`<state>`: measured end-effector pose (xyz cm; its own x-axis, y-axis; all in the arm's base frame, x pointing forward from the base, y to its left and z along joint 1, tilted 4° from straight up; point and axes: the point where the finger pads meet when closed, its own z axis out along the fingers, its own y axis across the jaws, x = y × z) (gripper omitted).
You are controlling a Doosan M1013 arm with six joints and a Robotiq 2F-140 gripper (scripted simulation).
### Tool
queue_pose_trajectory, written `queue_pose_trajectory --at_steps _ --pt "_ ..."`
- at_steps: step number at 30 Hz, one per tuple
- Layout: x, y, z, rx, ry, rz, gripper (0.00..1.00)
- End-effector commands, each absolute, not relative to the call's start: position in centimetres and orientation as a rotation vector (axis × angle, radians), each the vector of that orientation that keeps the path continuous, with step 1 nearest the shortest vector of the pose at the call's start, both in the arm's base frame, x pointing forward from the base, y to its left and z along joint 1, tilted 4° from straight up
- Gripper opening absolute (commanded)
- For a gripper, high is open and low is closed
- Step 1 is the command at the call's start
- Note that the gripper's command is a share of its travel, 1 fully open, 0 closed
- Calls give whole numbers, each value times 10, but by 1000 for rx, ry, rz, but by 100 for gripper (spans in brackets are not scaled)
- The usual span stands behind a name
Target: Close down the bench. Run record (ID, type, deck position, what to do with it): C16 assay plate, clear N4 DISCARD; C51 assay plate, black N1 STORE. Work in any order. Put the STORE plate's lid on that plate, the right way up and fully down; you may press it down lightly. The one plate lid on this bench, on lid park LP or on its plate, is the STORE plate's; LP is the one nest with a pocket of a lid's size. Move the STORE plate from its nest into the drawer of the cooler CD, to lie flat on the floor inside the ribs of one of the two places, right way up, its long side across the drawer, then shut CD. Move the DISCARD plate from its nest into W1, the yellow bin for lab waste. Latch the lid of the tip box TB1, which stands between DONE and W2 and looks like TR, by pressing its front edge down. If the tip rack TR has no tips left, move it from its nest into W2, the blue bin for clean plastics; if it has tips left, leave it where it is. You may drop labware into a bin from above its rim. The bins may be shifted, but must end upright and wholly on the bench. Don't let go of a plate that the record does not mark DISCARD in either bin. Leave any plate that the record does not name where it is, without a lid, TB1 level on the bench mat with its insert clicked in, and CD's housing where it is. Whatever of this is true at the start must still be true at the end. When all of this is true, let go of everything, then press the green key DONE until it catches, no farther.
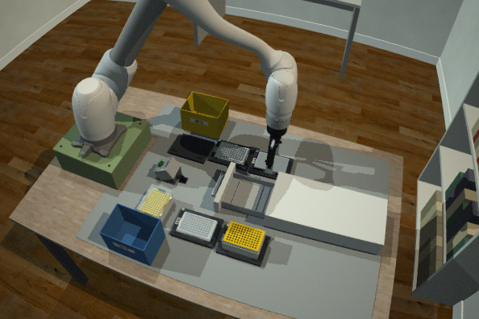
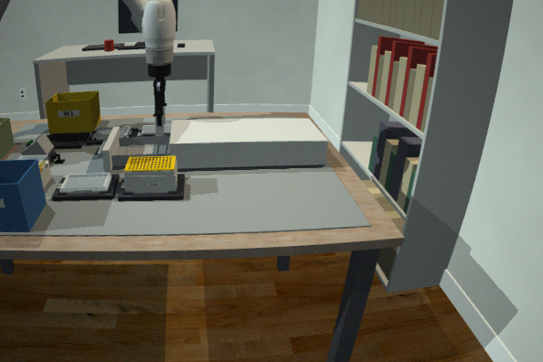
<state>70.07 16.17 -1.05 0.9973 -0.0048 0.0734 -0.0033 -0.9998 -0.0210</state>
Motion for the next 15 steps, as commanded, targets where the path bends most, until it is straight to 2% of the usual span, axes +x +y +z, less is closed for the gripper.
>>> queue_pose_trajectory --at_steps 1,15 --pt "701 162 -8 -3118 6 -115 66" --pt "699 161 8 -3118 6 -115 66"
